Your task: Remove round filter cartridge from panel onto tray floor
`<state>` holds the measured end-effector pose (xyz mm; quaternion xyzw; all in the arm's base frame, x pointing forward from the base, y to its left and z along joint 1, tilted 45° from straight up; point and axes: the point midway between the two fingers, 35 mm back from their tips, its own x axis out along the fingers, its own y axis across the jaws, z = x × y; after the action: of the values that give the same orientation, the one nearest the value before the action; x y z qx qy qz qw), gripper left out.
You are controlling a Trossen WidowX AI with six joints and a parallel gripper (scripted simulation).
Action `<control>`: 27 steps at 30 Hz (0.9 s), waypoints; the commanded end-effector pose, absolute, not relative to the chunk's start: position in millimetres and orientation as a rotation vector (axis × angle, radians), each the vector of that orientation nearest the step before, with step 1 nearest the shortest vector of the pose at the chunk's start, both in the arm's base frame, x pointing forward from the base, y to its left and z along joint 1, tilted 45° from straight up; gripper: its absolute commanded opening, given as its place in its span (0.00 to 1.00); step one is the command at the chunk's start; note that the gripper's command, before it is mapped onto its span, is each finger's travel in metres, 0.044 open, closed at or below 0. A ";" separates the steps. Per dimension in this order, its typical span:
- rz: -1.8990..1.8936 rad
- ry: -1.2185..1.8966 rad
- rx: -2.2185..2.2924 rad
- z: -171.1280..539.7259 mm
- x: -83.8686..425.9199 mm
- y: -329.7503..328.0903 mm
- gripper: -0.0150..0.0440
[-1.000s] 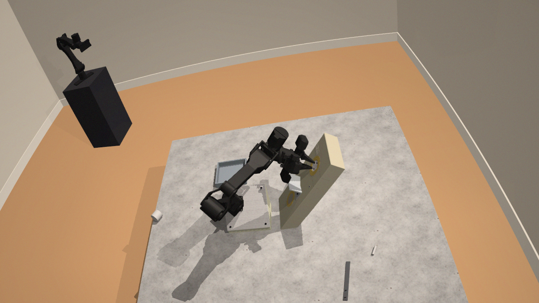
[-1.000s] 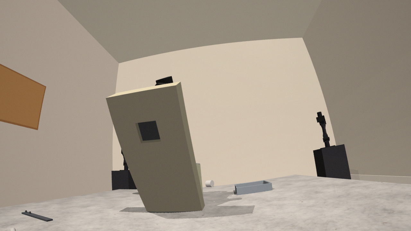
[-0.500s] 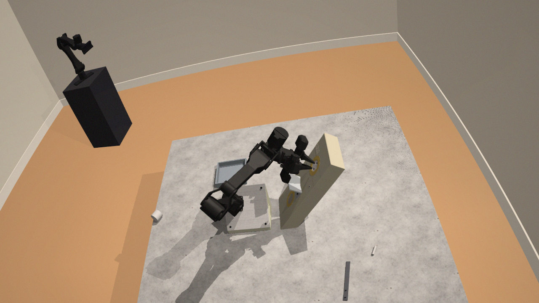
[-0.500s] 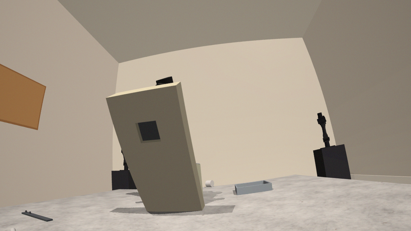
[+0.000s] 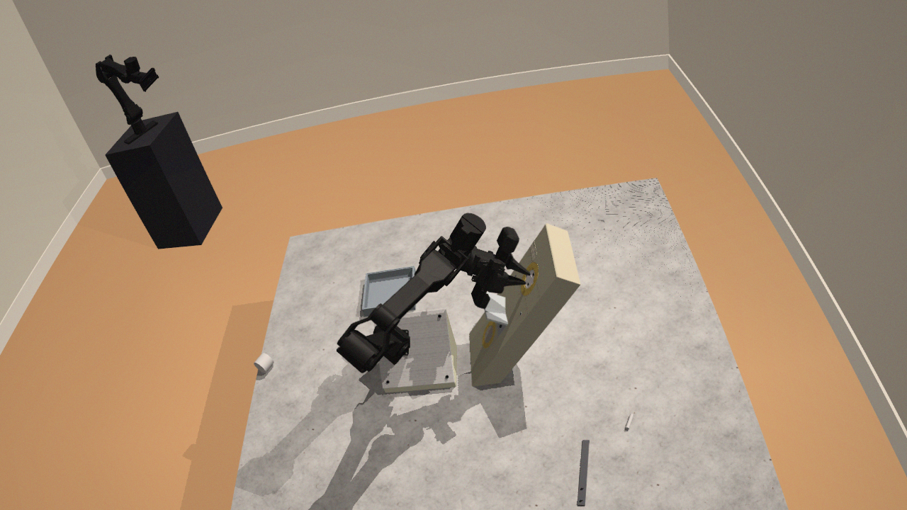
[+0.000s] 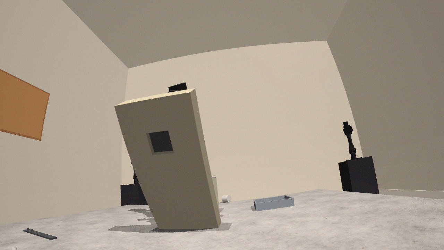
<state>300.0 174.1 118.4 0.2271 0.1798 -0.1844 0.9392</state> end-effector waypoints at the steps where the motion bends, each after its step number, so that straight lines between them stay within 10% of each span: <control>1: -0.375 0.371 0.460 118.7 300.7 174.7 0.43; 27: -0.375 0.371 0.460 116.3 302.5 173.2 0.43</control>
<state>303.3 174.1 118.7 0.2281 0.1791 -0.1840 0.9392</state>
